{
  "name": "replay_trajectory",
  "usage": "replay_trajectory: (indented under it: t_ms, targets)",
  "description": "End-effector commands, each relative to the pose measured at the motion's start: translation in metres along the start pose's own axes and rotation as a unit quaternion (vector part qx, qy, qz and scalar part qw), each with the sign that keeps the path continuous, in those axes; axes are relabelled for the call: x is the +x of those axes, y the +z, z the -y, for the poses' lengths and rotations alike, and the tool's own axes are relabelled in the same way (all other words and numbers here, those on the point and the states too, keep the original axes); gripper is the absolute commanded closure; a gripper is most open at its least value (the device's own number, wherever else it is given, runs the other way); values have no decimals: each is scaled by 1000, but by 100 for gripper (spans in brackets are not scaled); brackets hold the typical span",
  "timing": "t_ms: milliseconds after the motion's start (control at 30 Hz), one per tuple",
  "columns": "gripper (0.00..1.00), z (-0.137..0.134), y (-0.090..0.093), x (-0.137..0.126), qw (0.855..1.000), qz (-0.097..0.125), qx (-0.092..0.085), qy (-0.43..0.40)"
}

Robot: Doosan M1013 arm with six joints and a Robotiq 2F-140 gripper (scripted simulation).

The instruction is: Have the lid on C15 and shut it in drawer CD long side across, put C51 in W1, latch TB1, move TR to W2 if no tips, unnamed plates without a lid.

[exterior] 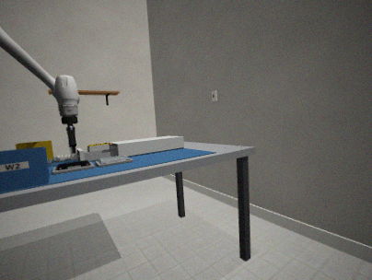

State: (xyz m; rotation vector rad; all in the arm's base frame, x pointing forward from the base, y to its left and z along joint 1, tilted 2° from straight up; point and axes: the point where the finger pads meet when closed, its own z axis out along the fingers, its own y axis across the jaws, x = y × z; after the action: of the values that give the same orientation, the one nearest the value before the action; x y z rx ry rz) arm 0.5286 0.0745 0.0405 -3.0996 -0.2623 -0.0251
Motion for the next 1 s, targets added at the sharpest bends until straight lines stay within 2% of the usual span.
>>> replay_trajectory:
  t_ms: [0,67,100,667,967]
  targets:
    - [100,0,0,0,1000,0,0,0]
    - [100,0,0,0,1000,0,0,0]
    - [13,0,0,0,1000,0,0,0]
    - [13,0,0,0,1000,0,0,0]
    - [13,0,-9,0,1000,0,0,0]
